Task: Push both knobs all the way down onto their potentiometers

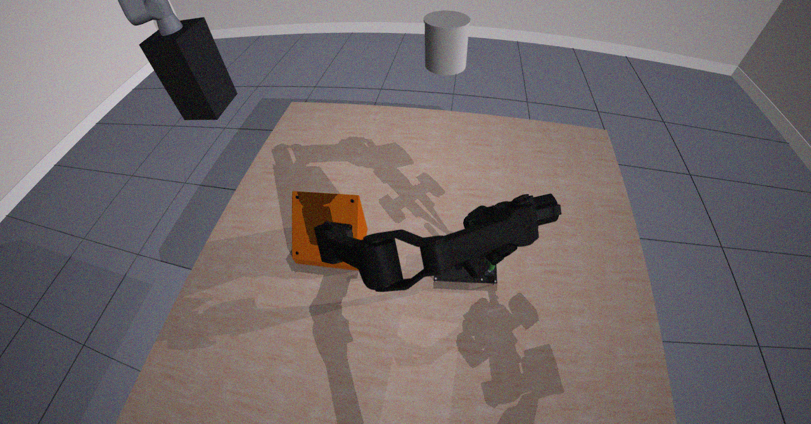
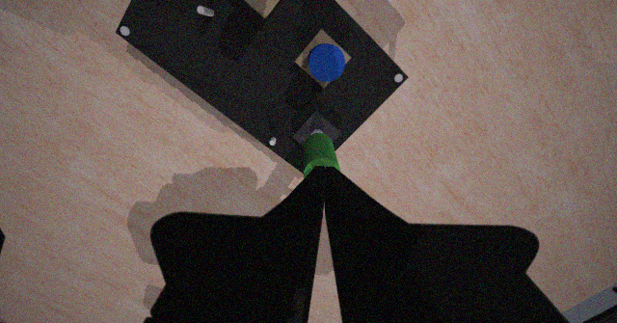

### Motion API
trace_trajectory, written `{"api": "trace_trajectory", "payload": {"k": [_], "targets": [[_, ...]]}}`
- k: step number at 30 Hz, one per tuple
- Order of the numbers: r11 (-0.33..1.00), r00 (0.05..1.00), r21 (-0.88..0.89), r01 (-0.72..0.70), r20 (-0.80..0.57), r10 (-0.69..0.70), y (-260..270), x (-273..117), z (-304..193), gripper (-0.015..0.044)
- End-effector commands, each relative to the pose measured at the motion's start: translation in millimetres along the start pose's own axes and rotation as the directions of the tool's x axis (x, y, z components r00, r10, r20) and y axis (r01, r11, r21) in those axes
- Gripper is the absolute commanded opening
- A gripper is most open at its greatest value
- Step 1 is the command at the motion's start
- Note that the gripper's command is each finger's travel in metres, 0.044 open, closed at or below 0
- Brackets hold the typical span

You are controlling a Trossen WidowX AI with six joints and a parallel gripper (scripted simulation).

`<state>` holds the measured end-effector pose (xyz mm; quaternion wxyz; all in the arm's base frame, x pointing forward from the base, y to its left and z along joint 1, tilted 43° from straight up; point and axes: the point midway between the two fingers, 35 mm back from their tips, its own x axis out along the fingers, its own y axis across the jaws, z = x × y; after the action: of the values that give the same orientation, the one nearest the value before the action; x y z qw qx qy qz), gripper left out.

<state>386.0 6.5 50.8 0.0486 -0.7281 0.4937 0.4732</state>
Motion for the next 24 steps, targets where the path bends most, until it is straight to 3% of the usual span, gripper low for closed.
{"api": "trace_trajectory", "payload": {"k": [1, 24], "targets": [[1.000, 1.000, 0.018, -0.026, 0.006, 0.026, 1.6, 18.6, -3.2, 0.0000], [0.999, 1.000, 0.018, -0.026, 0.005, 0.026, 1.9, 28.1, -3.2, 0.0000]]}}
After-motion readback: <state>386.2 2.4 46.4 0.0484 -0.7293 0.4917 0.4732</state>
